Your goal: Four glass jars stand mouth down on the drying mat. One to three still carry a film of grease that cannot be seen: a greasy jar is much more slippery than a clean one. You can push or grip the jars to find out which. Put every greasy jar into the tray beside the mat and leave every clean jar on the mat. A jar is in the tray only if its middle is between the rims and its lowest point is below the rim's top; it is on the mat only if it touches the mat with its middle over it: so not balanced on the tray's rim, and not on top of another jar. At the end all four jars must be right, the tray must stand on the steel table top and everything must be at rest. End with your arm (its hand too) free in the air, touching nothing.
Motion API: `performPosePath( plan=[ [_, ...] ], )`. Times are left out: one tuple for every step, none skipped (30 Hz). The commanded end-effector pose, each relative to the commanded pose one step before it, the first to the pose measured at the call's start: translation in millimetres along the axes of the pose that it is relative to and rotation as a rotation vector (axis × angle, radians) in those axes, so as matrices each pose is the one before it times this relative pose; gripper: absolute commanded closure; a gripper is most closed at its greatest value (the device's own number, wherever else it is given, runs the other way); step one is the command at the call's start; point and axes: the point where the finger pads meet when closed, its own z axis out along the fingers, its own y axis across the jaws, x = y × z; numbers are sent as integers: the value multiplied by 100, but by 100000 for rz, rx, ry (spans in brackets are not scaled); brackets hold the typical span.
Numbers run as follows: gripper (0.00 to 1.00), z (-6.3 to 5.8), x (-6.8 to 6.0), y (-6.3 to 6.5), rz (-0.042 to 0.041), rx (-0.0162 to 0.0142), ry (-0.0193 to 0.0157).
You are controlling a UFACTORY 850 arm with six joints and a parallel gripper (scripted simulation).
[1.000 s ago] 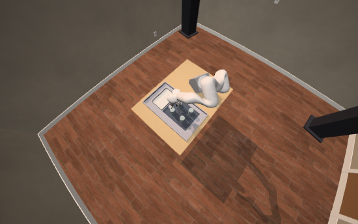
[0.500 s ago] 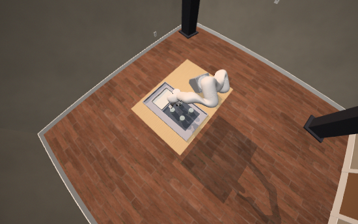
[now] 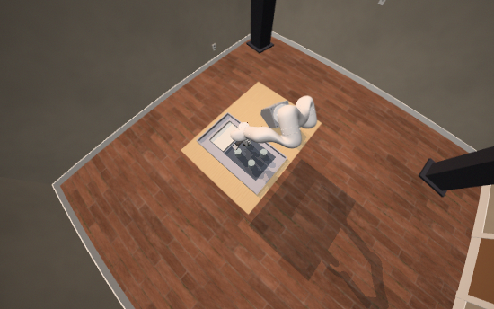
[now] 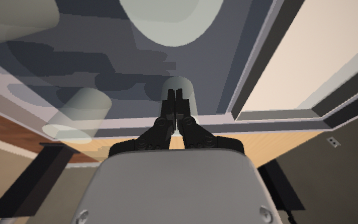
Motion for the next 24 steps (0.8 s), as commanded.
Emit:
performPosePath(
  plan=[
    [100,-100,2,29,-31,-64,126],
    [100,-11,-13,0,0,0,0],
    [100,0,0,0,0,0,0],
    [100,0,0,0,0,0,0],
    [100,-11,-13,0,0,0,0],
    [100,80,243,0,0,0,0],
    [100,80,243,0,0,0,0],
    [100,80,243,0,0,0,0],
    [100,80,243,0,0,0,0],
    [100,80,243,0,0,0,0],
    [100,80,243,0,0,0,0],
    [100,80,243,0,0,0,0],
    [100,80,243,0,0,0,0],
    [100,80,243,0,0,0,0],
    [100,80,243,0,0,0,0],
    [100,0,0,0,0,0,0],
    [100,0,0,0,0,0,0],
    [100,0,0,0,0,0,0],
    [100,0,0,0,0,0,0],
    [100,0,0,0,0,0,0],
    [100,0,0,0,0,0,0],
    [100,0,0,0,0,0,0],
    [100,0,0,0,0,0,0],
    [100,0,0,0,0,0,0]
  ],
)
